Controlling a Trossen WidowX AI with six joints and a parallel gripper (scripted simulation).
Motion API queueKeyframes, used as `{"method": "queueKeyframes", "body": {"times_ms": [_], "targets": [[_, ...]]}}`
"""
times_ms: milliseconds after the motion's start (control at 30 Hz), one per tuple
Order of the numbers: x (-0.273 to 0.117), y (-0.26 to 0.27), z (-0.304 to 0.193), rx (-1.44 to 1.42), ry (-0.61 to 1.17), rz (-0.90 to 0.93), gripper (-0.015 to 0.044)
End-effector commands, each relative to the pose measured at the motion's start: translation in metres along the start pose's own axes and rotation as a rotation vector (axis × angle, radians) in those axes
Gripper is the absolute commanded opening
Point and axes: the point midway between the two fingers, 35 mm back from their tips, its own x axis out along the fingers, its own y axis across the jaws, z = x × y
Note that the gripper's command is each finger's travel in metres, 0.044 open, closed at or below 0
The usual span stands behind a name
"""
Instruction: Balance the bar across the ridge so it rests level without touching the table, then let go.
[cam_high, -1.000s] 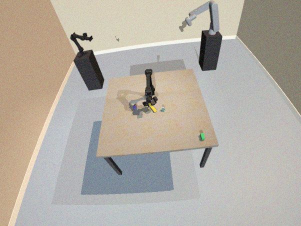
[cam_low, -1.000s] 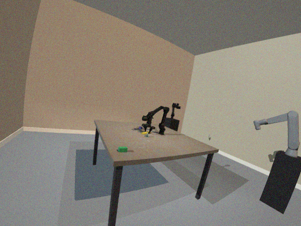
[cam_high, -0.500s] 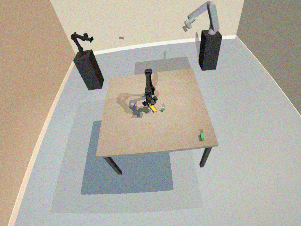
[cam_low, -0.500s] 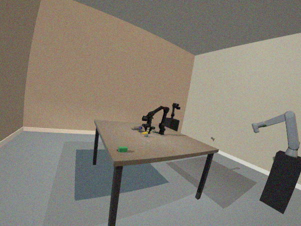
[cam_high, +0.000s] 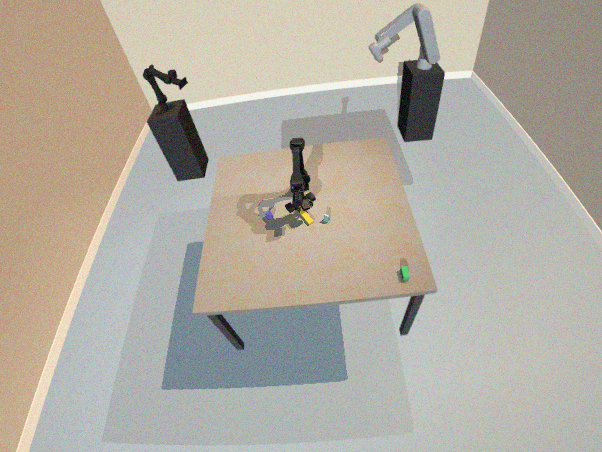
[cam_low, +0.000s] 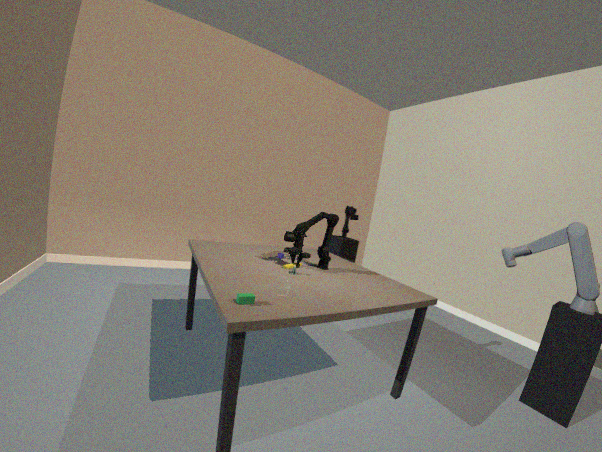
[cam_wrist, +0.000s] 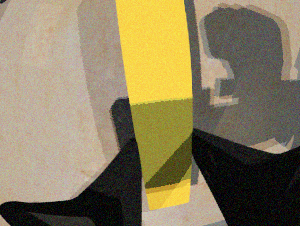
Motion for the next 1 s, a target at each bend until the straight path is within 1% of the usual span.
{"method": "queueKeyframes", "body": {"times_ms": [0, 967], "targets": [[-0.011, -0.002, 0.003, 0.001, -0.007, -0.004, 0.0000], [-0.084, -0.001, 0.002, 0.005, -0.006, -0.001, 0.0000]]}}
